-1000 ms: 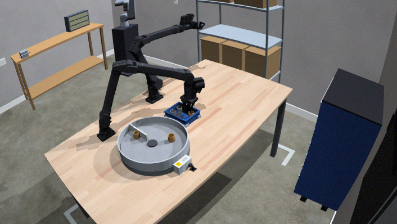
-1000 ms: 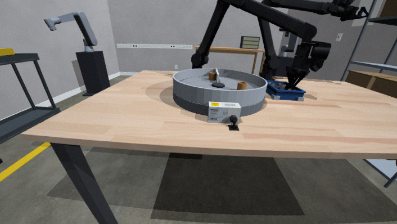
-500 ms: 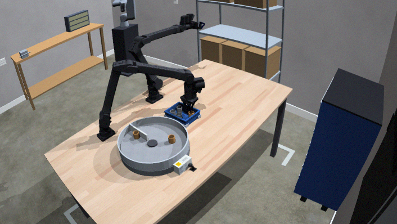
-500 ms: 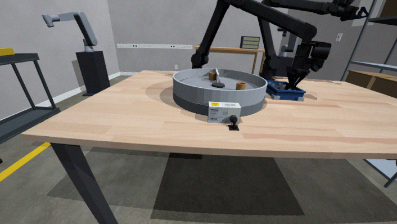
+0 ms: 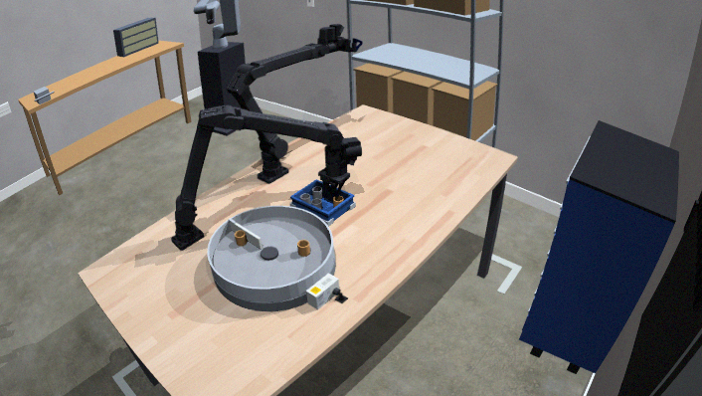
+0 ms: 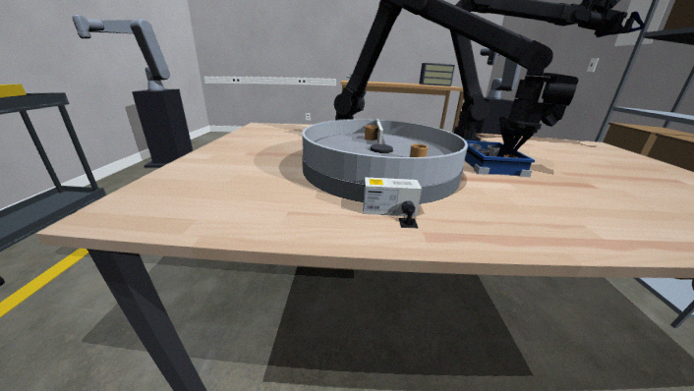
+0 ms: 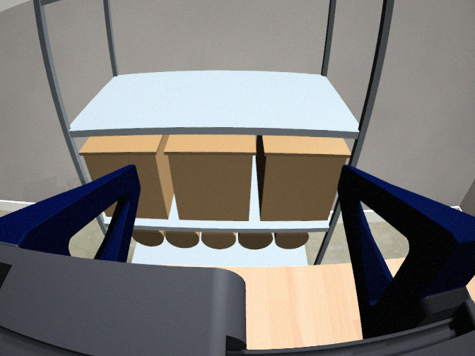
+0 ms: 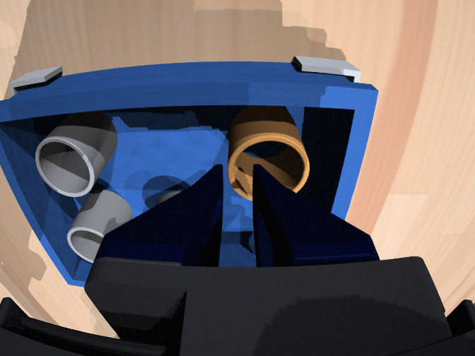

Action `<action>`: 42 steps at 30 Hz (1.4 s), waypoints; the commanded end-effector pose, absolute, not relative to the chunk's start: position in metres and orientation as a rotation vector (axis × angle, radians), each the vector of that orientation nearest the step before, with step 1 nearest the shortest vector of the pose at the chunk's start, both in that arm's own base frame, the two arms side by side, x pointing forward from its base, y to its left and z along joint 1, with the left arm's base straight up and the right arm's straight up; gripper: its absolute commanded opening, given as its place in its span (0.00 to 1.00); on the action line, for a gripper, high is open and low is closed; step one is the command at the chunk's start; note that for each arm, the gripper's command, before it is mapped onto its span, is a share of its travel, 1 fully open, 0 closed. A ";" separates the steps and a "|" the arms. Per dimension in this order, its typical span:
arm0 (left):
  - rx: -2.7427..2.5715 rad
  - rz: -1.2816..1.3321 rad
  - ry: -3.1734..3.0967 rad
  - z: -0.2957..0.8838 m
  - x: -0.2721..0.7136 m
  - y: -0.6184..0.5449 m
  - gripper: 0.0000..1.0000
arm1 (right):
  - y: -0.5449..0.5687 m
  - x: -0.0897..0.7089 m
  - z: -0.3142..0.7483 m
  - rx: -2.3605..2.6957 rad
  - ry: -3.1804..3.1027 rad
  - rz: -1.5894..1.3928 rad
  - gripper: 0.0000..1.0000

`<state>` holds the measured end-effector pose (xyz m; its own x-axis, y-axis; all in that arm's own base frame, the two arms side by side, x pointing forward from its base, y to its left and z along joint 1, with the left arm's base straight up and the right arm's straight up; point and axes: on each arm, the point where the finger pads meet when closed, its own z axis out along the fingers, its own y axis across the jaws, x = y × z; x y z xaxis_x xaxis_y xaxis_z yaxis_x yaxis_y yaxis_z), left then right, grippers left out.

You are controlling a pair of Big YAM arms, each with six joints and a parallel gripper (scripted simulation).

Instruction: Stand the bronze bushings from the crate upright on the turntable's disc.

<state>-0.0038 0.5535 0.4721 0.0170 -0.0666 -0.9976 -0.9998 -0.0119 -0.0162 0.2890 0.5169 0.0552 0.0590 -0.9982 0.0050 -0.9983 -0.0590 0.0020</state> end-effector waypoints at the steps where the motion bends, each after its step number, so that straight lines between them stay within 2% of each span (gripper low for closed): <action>1: -1.221 1.221 1.201 0.501 -0.009 0.545 1.00 | 0.528 0.294 0.071 2.306 -2.192 -0.014 0.15; 15: -1.221 1.221 1.201 0.501 -0.009 0.545 1.00 | 0.520 0.289 0.036 2.276 -2.163 0.003 0.15; 29: -1.221 1.221 1.201 0.501 -0.009 0.545 1.00 | 0.525 0.292 0.051 2.301 -2.186 -0.011 0.15; 30: -1.221 1.221 1.201 0.501 -0.009 0.545 1.00 | 0.525 0.292 0.051 2.301 -2.186 -0.011 0.00; 42: -1.221 1.221 1.201 0.501 -0.009 0.545 1.00 | 0.524 0.292 0.051 2.300 -2.185 -0.011 0.00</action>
<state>-0.0038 0.5535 0.4721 0.0170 -0.0666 -0.9976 -0.9998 -0.0119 -0.0162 0.2891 0.5170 0.0368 0.0563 -0.9984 0.0037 -0.9984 -0.0563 0.0008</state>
